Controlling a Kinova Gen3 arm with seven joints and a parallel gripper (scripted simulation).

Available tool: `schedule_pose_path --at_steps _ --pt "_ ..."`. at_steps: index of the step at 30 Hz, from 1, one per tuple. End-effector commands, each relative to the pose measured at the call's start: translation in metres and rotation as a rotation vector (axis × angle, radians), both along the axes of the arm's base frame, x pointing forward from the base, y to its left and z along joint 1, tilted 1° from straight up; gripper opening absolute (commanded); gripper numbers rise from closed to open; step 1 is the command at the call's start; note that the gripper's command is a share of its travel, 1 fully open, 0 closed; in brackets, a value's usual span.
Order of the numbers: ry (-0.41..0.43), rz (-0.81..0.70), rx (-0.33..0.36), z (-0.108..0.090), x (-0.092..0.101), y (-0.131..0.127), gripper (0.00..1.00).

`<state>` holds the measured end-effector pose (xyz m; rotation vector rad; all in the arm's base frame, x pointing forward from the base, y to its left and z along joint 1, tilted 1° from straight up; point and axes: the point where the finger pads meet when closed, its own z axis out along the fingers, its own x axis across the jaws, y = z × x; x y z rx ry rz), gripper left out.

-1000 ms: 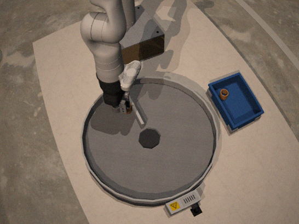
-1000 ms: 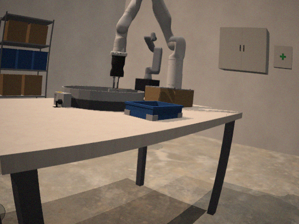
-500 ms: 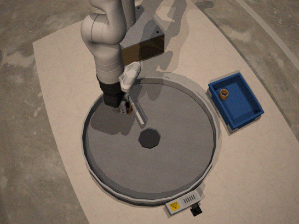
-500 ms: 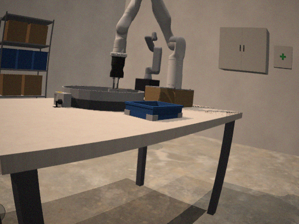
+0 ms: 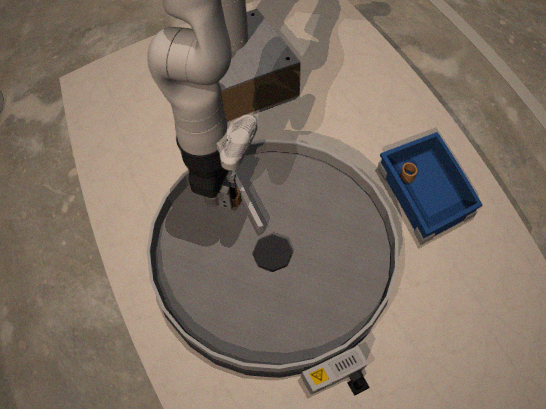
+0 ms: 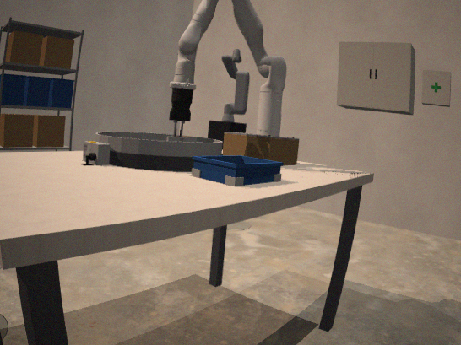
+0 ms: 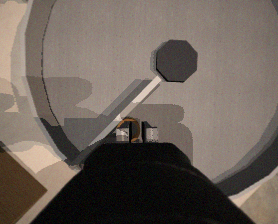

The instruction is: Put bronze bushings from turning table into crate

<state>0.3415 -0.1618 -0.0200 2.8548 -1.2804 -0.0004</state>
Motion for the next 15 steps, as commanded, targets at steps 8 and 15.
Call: schedule_pose_path --at_steps 8,15 --pt "0.002 -0.001 0.001 -0.005 -0.0009 -0.0002 0.4" --pt "0.002 -0.001 0.001 -0.0063 -0.0009 -0.0002 0.4"
